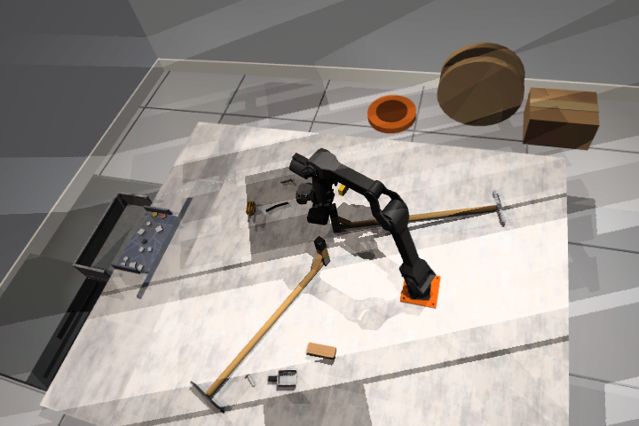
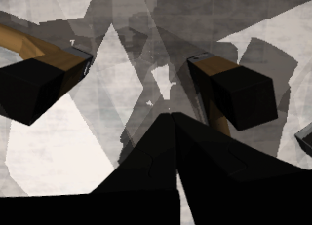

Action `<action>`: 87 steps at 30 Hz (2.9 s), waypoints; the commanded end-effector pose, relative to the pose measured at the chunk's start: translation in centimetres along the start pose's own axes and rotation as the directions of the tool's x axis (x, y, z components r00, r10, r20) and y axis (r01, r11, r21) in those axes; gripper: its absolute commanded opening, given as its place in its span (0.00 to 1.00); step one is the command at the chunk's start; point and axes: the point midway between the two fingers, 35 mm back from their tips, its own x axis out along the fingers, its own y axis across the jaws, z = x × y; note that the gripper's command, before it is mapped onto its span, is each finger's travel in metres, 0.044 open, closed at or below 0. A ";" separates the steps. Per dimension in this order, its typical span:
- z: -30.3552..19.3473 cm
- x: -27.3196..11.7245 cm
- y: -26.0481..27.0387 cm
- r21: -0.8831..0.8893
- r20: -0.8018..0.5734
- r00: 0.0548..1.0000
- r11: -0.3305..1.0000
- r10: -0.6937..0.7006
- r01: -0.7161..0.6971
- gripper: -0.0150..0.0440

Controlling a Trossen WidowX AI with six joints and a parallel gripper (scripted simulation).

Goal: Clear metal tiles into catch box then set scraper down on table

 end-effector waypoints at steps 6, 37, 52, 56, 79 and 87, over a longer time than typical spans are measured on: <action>0.0 1.7 -0.2 0.003 -0.019 1.000 1.000 -0.006 0.006 0.25; -0.4 8.0 -0.2 0.020 -0.068 0.998 1.000 -0.019 0.020 0.25; -0.7 9.9 -0.5 0.025 -0.083 0.996 0.999 -0.023 0.025 0.25; -0.5 9.9 -1.1 0.025 -0.083 0.996 0.999 -0.024 0.026 0.25; 0.4 9.4 -4.7 0.025 -0.080 0.996 0.999 -0.028 0.031 0.25; 0.5 9.3 -6.0 0.025 -0.079 0.996 0.999 -0.030 0.032 0.25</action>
